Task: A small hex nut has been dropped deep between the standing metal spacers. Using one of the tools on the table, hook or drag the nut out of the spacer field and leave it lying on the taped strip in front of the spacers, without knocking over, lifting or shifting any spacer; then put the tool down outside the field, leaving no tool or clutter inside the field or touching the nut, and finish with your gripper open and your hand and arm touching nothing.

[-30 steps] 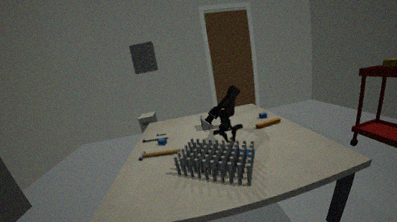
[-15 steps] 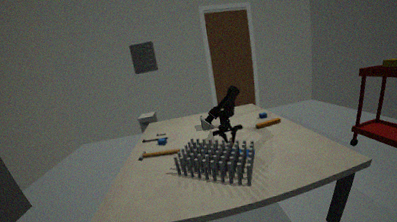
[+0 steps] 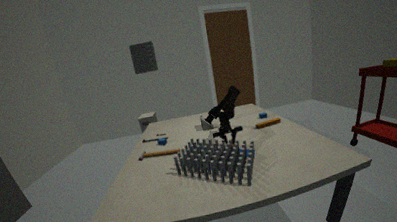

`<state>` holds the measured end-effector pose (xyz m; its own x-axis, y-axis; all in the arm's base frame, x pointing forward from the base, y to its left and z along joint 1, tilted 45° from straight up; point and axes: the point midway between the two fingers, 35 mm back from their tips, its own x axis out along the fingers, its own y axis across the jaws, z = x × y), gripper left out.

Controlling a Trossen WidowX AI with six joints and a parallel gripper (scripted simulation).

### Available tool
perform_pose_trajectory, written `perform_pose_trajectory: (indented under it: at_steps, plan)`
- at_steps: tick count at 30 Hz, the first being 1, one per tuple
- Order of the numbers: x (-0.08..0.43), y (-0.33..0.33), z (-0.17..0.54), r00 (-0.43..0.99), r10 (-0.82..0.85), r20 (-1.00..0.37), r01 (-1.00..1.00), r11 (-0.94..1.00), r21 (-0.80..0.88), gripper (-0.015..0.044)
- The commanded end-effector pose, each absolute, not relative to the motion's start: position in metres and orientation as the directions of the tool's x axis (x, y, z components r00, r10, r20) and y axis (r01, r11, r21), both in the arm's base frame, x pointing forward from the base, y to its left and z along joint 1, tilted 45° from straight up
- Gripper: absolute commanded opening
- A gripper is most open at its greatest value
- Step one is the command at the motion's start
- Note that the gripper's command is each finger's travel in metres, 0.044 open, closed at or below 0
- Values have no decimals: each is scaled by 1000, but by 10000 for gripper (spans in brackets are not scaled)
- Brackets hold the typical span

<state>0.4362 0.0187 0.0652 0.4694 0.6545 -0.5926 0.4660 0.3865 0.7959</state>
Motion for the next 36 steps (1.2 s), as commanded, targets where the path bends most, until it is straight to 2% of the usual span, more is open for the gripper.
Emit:
perform_pose_trajectory:
  at_steps: [1,36]
  plan:
    - [436,20,61,469,651,-597,473,385,792,0]
    - [422,29,64,469,651,-597,474,385,792,0]
